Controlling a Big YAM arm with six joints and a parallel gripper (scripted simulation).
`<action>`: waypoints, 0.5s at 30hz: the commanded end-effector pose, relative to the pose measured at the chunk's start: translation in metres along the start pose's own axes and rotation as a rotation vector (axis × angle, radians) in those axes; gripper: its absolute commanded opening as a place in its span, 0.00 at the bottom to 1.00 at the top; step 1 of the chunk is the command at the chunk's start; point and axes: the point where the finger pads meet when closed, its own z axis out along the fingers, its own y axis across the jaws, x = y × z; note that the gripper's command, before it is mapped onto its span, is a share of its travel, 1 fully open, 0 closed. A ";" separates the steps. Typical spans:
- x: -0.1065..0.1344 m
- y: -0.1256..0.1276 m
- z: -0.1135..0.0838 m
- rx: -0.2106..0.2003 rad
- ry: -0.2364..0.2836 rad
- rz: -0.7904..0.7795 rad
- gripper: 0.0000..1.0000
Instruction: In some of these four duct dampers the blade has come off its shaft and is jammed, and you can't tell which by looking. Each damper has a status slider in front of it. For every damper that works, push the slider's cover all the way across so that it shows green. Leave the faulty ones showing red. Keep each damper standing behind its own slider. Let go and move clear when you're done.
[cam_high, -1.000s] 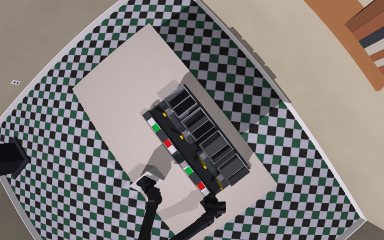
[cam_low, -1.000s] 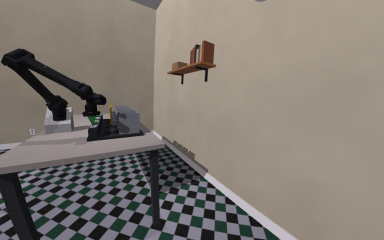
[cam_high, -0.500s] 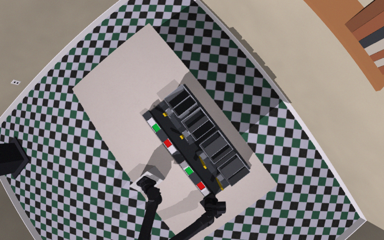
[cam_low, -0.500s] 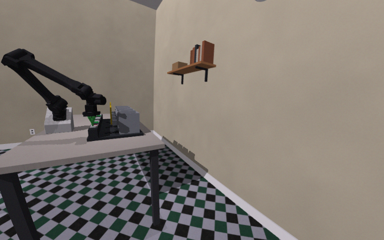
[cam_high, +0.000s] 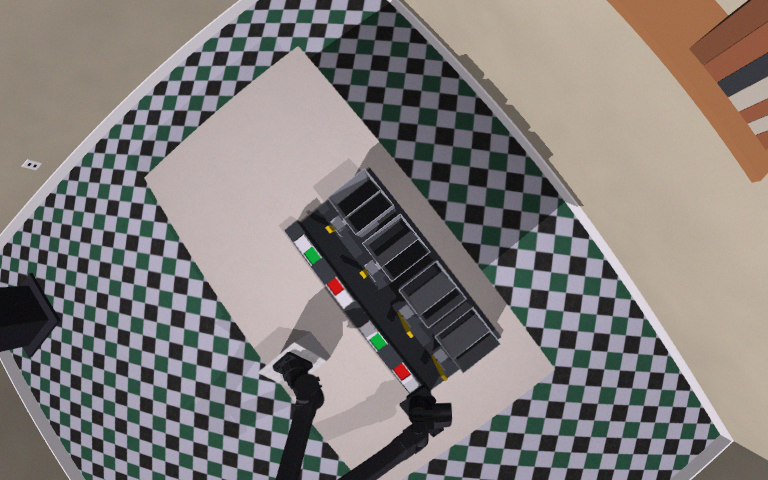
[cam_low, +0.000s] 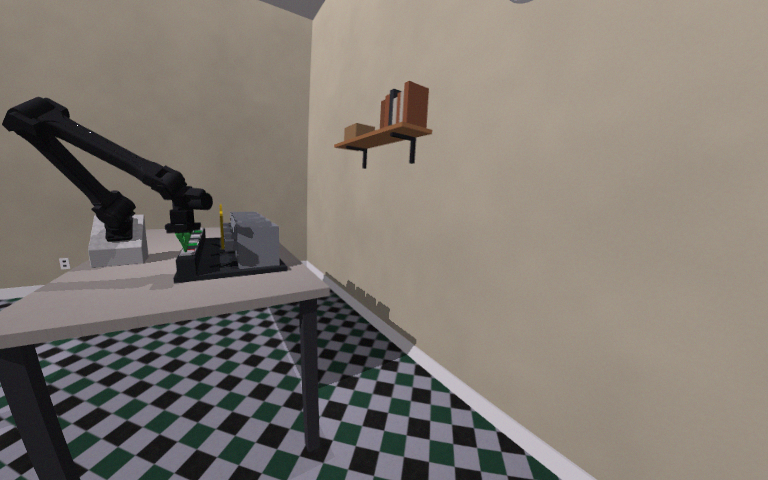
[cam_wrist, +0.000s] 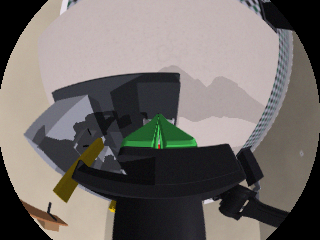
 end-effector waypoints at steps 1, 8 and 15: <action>-0.006 0.008 -0.001 -0.013 -0.007 0.014 0.00; -0.005 0.008 0.000 -0.012 -0.007 0.014 0.00; 0.000 0.000 0.009 0.008 0.003 -0.003 0.00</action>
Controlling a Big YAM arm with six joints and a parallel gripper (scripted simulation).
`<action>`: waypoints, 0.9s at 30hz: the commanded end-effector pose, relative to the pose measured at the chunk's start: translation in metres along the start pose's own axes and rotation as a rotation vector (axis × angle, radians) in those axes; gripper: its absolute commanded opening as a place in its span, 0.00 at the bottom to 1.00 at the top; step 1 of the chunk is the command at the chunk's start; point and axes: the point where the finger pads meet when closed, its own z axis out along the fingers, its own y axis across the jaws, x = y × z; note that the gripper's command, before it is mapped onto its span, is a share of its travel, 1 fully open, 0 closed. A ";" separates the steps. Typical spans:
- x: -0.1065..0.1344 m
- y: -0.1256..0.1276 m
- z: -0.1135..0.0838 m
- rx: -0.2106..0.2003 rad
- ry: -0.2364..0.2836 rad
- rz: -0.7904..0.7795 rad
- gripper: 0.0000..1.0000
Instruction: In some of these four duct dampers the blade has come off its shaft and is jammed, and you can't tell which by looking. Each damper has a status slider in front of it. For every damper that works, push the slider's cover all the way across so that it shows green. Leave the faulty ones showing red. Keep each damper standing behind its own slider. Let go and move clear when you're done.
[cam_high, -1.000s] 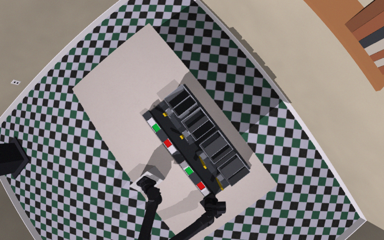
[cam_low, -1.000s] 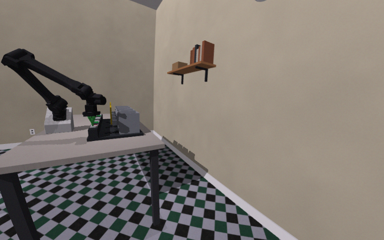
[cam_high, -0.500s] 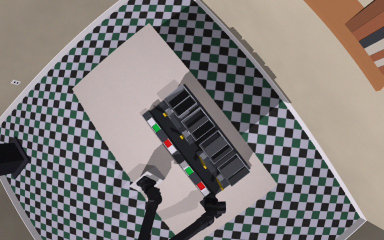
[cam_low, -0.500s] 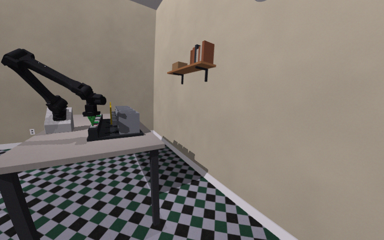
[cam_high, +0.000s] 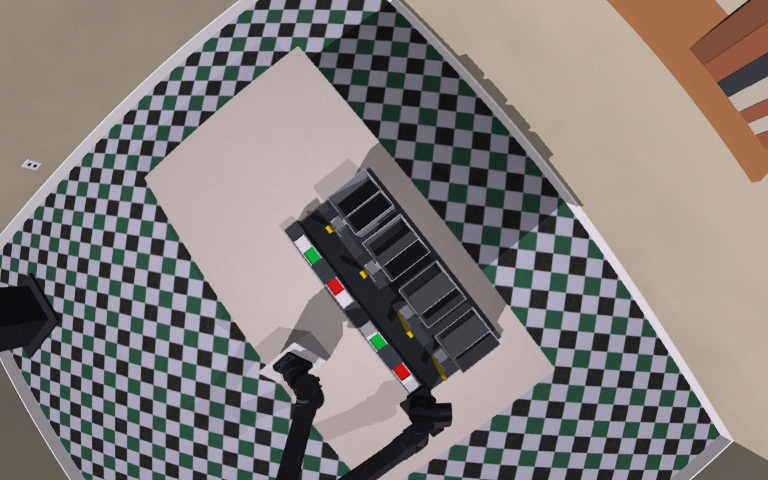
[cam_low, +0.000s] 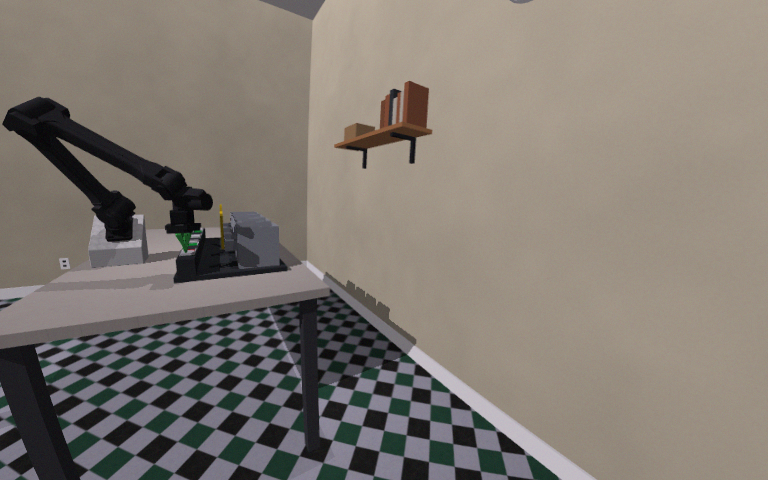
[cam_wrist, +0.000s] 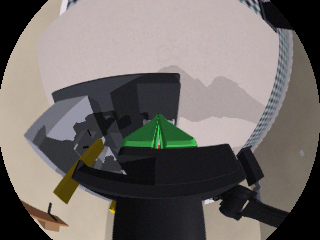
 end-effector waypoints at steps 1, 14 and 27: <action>0.001 0.000 0.008 0.006 0.004 -0.007 0.00; 0.002 0.002 0.014 0.002 0.004 -0.011 0.00; 0.001 0.003 0.013 -0.004 0.001 -0.009 0.00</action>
